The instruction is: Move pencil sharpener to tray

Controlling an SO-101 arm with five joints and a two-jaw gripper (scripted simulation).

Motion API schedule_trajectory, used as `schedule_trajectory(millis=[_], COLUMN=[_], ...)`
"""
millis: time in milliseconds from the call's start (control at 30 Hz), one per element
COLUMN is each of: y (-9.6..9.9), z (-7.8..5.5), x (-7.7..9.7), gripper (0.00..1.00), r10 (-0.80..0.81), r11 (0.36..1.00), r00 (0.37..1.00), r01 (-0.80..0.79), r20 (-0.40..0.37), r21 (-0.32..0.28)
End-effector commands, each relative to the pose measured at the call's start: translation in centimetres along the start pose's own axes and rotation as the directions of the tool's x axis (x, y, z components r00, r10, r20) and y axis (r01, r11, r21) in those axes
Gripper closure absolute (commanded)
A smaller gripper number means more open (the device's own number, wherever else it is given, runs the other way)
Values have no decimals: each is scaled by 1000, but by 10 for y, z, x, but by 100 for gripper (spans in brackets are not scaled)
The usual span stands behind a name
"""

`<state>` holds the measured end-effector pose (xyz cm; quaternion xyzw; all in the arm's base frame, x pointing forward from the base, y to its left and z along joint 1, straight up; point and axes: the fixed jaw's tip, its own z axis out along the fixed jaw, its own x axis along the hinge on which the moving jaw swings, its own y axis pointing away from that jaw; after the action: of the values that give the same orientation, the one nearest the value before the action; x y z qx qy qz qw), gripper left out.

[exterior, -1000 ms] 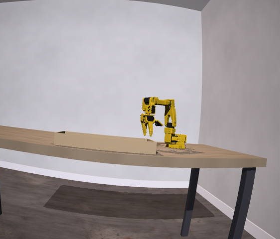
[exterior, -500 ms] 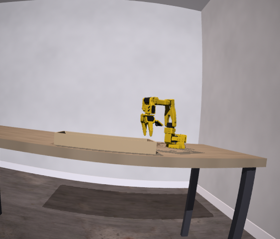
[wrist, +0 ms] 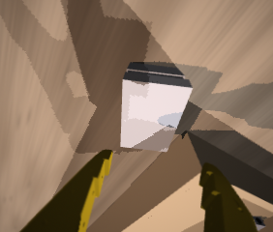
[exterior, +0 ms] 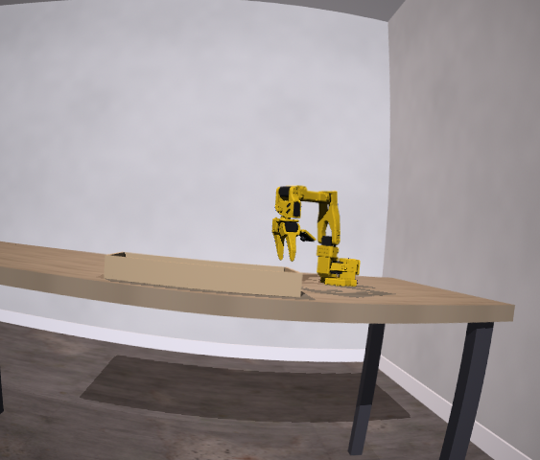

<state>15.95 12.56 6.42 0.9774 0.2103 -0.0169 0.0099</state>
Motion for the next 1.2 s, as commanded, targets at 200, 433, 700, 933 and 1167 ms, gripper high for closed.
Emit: schedule_trajectory(millis=[200, 433, 700, 933, 1167], y=[-2, -2, -1, -1, -1], z=[-8, -8, -9, -10, -10], x=[0, 0, -1, -3, -3], gripper=[70, 70, 70, 70, 70], r10=[2, 2, 2, 2, 2], r11=[1000, 1000, 1000, 1000, 1000], r00=[999, 999, 999, 999, 999], r01=[-1, -1, -1, -1, -1], r20=[-37, -37, -37, -37, -37], r21=[12, 12, 12, 12, 12])
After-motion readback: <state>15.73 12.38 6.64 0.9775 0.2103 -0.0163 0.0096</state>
